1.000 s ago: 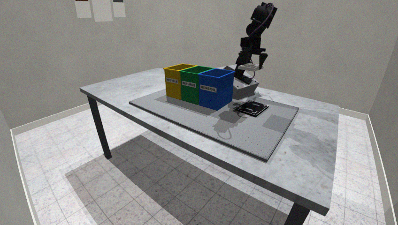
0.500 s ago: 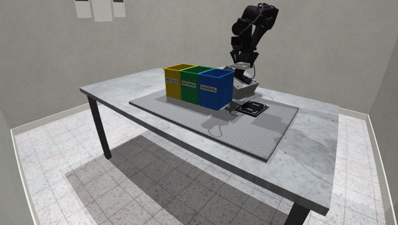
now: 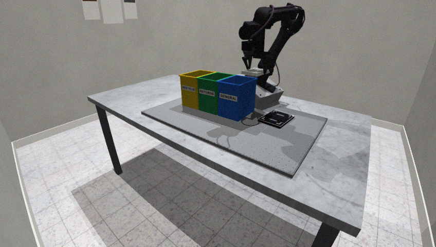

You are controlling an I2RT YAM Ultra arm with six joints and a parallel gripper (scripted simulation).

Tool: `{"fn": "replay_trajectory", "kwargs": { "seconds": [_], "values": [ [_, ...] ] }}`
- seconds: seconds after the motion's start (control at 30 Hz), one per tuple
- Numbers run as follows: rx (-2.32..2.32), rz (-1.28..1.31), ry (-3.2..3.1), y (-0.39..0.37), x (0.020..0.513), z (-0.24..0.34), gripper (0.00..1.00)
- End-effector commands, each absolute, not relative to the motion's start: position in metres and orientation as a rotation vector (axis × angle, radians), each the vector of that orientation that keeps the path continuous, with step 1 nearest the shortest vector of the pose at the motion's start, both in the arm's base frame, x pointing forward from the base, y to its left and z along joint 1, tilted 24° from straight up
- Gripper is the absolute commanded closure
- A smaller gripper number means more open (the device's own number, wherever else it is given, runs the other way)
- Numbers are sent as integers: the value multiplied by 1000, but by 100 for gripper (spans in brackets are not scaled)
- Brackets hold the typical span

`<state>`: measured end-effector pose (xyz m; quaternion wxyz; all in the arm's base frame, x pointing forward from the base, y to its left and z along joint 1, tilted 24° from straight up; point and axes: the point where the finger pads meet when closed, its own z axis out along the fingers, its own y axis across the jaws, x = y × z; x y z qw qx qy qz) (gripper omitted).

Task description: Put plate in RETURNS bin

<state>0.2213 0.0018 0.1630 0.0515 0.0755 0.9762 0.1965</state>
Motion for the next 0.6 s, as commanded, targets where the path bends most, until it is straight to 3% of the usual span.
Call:
{"fn": "replay_trajectory", "kwargs": {
  "seconds": [0.0,0.57],
  "values": [
    [186,614,2969,-4,217,159,100],
    [167,571,2928,-57,232,149,100]
  ]
}}
